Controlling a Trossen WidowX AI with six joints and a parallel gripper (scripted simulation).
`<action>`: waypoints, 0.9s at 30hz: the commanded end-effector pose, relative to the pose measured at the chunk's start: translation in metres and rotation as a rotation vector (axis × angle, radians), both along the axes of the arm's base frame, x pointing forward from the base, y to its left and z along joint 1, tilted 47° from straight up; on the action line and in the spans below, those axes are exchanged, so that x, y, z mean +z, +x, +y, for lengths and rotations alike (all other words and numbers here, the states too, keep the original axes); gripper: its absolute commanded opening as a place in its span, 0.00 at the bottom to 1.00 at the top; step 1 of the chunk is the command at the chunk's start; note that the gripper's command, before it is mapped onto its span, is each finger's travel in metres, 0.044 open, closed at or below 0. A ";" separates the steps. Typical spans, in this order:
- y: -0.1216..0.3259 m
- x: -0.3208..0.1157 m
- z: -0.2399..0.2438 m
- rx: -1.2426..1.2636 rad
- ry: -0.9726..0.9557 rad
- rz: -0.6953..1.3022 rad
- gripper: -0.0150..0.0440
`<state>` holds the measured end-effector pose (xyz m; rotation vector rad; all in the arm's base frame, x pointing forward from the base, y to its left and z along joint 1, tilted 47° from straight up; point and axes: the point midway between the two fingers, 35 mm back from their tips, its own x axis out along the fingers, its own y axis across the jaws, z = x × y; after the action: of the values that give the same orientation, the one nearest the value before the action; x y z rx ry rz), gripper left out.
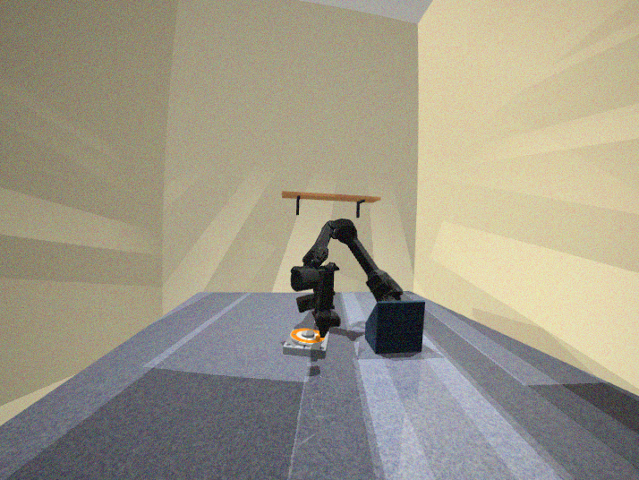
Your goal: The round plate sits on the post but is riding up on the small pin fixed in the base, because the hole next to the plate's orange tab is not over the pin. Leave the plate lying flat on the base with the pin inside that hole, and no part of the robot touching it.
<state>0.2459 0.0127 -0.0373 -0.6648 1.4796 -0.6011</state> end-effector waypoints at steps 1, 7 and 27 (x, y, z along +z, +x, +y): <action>0.004 -0.003 0.004 -0.004 0.002 -0.002 0.25; 0.010 -0.006 0.008 -0.004 0.003 -0.003 0.25; 0.029 -0.010 0.016 -0.004 0.003 -0.004 0.25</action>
<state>0.2728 0.0283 -0.0472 -0.6521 1.4774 -0.6033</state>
